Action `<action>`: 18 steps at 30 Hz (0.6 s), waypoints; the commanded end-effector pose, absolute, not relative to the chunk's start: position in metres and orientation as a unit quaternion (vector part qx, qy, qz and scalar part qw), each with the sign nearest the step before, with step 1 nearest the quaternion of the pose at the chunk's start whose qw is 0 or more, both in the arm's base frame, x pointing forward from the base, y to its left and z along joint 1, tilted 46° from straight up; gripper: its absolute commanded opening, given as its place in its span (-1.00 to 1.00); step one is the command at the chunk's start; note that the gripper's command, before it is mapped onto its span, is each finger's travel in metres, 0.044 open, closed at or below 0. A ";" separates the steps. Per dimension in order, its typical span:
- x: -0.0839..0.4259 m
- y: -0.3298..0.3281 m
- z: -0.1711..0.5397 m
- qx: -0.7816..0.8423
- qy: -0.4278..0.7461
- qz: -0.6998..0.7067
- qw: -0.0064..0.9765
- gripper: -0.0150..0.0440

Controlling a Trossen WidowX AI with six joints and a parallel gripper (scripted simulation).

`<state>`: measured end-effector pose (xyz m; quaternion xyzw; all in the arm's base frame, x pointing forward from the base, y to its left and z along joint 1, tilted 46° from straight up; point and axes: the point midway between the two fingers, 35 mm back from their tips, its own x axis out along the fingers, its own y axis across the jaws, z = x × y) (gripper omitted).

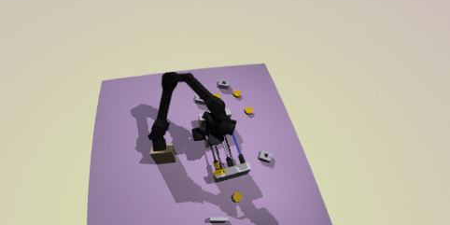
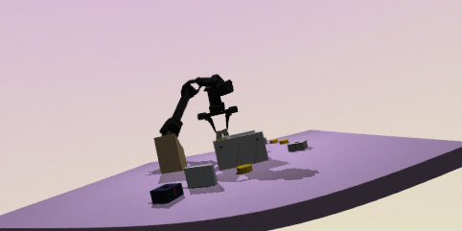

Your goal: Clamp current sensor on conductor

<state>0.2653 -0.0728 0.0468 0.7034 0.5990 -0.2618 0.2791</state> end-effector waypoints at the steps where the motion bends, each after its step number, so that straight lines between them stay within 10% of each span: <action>1: 0.266 -0.068 0.043 0.705 0.599 -0.261 0.276 -0.49; 18: 0.268 -0.054 0.029 0.703 0.599 -0.261 0.279 -0.49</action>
